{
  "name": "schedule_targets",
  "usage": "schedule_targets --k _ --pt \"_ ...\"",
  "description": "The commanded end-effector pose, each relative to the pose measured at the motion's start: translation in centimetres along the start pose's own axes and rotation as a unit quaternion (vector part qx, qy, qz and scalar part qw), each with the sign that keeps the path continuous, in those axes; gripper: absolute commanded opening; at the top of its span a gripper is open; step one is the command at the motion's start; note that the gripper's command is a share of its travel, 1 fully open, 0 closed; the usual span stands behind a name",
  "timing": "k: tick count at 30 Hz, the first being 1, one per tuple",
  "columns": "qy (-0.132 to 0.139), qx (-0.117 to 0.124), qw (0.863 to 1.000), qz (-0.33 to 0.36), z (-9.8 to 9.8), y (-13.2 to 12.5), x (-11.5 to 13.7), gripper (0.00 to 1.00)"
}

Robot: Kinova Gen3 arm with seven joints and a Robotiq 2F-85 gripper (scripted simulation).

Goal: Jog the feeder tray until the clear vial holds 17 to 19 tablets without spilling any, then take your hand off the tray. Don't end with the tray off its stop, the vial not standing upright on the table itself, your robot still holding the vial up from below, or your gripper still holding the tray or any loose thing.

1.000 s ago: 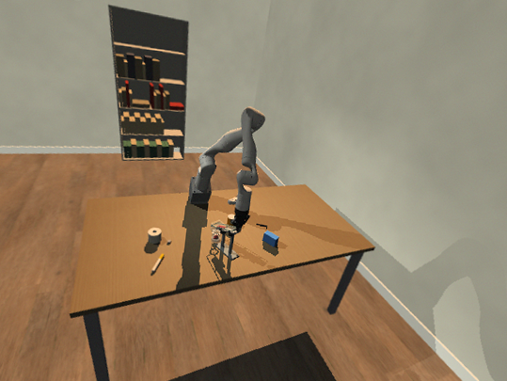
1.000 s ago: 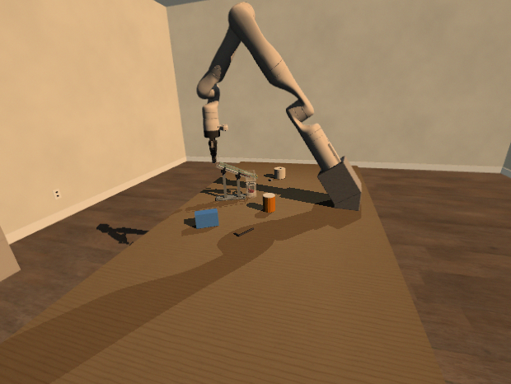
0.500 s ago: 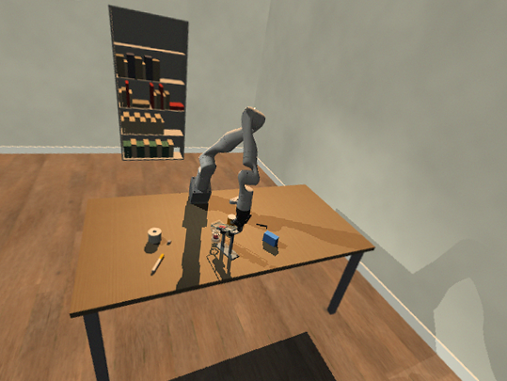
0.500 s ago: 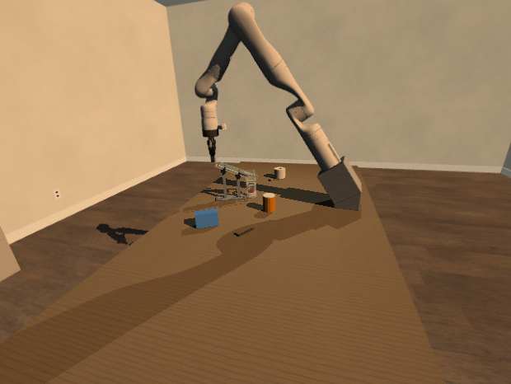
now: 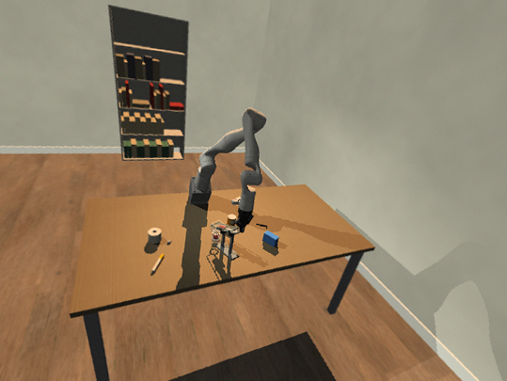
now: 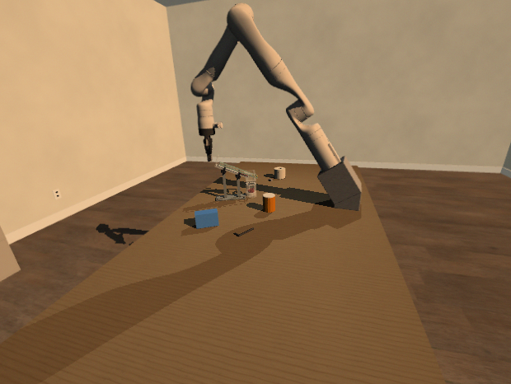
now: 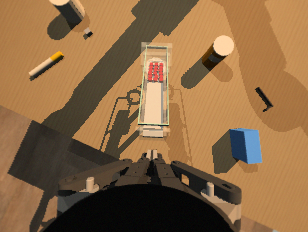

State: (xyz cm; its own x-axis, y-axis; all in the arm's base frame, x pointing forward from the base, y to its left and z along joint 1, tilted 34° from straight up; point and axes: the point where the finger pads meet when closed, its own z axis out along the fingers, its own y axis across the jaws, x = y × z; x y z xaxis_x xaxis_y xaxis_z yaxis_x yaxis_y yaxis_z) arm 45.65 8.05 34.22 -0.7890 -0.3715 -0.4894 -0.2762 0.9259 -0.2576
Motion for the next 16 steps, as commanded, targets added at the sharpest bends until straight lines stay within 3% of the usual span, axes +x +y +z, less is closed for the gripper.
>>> schedule_targets --k 1,16 --pt "0.0 0.0 1.0 0.0 0.0 0.0 0.0 0.0" --pt "0.0 0.0 1.0 0.0 -1.1 0.0 0.0 0.0"
